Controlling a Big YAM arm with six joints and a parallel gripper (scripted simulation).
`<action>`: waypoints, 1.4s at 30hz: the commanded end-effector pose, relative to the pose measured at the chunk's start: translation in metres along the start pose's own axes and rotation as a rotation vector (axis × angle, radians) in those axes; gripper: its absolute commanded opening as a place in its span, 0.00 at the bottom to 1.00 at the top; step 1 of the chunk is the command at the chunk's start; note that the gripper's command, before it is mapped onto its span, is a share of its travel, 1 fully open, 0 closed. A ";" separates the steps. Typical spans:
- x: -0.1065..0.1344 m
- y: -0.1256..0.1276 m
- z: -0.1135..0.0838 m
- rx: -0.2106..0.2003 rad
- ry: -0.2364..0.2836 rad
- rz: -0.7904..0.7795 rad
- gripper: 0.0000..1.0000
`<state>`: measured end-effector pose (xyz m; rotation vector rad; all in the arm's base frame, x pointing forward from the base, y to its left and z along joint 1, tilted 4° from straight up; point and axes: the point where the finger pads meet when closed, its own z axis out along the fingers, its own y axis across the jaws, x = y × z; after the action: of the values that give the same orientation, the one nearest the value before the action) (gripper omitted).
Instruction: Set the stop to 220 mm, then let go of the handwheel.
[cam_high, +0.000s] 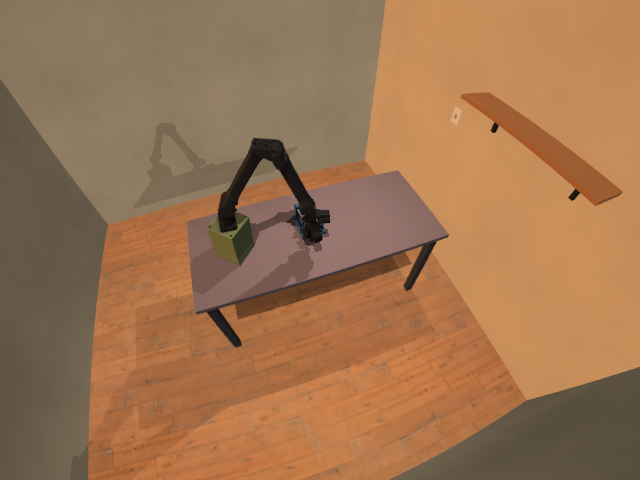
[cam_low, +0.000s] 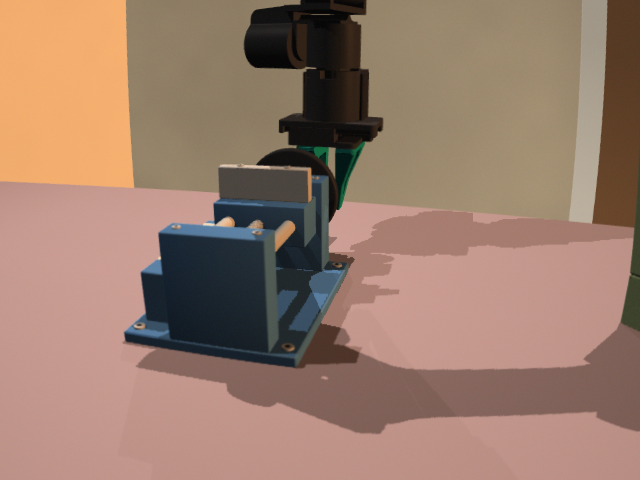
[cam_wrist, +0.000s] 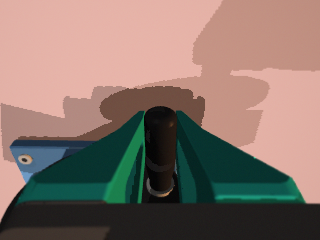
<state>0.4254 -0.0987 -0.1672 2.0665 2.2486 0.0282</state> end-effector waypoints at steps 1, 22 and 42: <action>-0.010 0.005 0.009 0.012 -0.011 0.012 0.06; 0.000 0.034 0.022 0.012 -0.009 0.002 0.06; 0.000 0.062 0.022 -0.003 -0.009 0.002 0.06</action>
<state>0.4591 -0.0969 -0.1847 2.0862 2.2662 -0.0118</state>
